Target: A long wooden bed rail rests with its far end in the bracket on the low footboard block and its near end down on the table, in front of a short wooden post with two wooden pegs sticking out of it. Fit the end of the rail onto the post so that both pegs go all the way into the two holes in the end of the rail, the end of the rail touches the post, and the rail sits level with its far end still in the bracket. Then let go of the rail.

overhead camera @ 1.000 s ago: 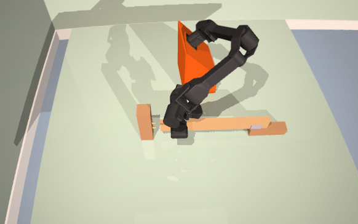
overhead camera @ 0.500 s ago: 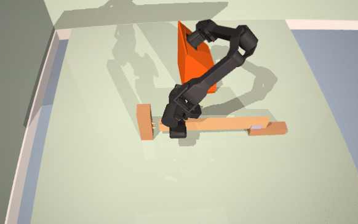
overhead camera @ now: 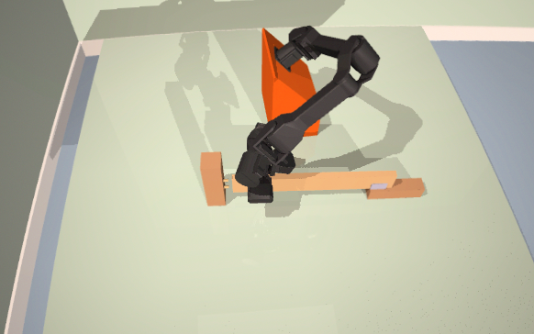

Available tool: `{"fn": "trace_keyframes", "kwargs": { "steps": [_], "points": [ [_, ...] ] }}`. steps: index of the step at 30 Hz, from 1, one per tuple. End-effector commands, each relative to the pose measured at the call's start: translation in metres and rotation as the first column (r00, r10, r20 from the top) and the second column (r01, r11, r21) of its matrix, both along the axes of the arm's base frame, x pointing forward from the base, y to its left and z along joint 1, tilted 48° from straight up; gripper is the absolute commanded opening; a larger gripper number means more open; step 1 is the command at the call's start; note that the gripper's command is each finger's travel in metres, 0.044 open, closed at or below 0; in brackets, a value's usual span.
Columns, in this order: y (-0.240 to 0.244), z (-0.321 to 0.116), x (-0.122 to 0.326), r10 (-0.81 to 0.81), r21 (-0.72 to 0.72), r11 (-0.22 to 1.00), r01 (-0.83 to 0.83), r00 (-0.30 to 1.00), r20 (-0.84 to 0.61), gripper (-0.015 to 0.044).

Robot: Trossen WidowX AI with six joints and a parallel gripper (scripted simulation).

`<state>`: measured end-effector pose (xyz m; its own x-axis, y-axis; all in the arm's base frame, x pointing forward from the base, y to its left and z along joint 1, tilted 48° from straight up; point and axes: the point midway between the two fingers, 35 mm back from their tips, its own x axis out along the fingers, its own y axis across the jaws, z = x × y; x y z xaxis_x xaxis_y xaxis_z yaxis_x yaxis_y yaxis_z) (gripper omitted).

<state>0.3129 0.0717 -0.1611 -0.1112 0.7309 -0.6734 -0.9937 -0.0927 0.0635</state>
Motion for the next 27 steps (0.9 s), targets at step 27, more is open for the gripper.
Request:
{"fn": "trace_keyframes", "kwargs": {
  "steps": [27],
  "points": [
    [-0.0098, -0.0057, 0.0042, -0.005, -0.005, 1.0, 0.005, 1.0, 0.01, 0.0]
  ]
}}
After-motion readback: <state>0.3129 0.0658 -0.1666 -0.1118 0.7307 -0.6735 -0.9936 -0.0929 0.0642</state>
